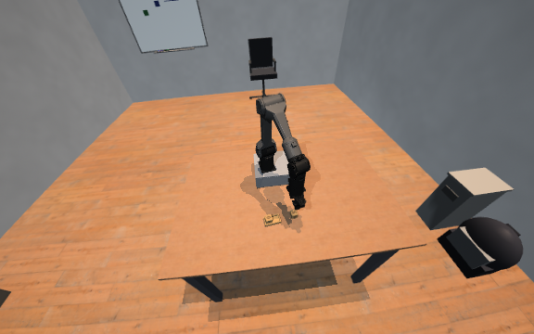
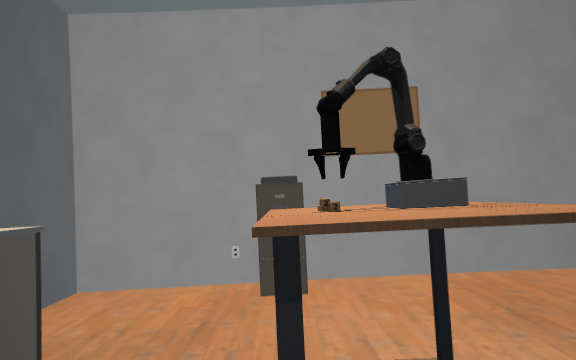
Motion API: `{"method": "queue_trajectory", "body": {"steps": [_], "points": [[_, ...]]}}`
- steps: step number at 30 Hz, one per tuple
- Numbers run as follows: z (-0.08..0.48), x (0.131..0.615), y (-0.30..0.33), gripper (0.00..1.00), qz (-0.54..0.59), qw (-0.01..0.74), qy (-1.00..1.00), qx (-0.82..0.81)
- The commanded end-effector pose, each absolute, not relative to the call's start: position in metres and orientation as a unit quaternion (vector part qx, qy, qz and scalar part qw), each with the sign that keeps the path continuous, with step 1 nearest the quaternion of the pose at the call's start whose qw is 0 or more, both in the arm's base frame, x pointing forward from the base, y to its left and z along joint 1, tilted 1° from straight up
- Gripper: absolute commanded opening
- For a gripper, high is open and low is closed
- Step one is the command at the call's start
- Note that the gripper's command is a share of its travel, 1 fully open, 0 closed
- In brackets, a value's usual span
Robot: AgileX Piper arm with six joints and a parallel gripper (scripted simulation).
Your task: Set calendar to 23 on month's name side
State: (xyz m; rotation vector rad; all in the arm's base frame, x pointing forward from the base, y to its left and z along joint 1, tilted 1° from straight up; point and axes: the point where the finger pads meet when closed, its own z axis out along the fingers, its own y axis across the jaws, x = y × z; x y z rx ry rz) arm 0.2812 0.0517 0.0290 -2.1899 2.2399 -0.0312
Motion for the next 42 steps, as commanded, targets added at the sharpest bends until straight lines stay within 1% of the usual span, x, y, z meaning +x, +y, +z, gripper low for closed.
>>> {"method": "queue_trajectory", "body": {"steps": [1, 16, 23, 28, 32, 38, 40, 42], "points": [[0.030, 0.282, 0.052, 1.00, -0.010, 0.006, 0.714, -0.700], [0.030, 0.282, 0.052, 1.00, -0.010, 0.006, 0.715, -0.699], [0.030, 0.284, 0.042, 1.00, -0.010, 0.007, 0.760, -0.650], [0.029, 0.287, 0.016, 1.00, -0.009, 0.008, 0.855, -0.519], [0.029, 0.288, -0.010, 1.00, -0.008, 0.009, 0.928, -0.372], [0.029, 0.285, -0.044, 1.00, -0.006, 0.010, 0.986, -0.168], [0.029, 0.285, -0.044, 1.00, -0.006, 0.010, 0.986, -0.168], [0.029, 0.283, -0.057, 1.00, -0.005, 0.011, 0.996, -0.087]]}}
